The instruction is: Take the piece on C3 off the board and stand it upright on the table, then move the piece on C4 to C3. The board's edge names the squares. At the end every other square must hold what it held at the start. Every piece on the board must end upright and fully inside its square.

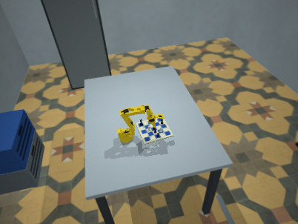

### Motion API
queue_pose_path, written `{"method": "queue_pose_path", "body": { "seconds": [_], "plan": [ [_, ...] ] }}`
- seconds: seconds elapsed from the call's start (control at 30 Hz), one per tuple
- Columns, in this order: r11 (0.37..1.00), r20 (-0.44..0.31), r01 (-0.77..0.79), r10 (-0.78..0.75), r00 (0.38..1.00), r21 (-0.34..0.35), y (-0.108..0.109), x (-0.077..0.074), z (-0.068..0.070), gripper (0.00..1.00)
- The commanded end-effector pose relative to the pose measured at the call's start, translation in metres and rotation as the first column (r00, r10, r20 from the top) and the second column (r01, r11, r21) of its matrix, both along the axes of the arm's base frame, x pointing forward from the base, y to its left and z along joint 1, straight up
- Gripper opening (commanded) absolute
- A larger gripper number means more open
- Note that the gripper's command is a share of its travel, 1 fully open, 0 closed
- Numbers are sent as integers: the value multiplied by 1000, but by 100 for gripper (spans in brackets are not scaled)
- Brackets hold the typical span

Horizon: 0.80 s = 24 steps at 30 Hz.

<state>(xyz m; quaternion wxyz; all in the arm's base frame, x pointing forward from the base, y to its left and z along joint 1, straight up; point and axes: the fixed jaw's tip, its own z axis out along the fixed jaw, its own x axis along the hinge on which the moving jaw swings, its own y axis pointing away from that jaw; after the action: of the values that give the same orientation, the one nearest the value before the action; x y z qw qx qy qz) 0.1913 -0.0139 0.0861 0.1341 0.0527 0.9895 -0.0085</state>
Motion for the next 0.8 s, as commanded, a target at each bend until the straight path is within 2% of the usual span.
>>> {"method": "queue_pose_path", "body": {
  "seconds": [0.0, 0.13, 0.2, 0.43, 0.6, 0.77],
  "plan": [
    [985, 15, 172, -172, 985, -3, -35, -2, 7, 22],
    [935, 14, 355, -355, 935, -5, -72, -14, 11, 28],
    [935, 14, 355, -355, 935, -5, -72, -14, 11, 28],
    [803, 14, 596, -596, 803, -8, -120, -44, 16, 36],
    [742, 14, 670, -670, 742, -9, -135, -57, 17, 39],
    [731, 14, 683, -683, 731, -9, -137, -60, 18, 40]
  ]
}}
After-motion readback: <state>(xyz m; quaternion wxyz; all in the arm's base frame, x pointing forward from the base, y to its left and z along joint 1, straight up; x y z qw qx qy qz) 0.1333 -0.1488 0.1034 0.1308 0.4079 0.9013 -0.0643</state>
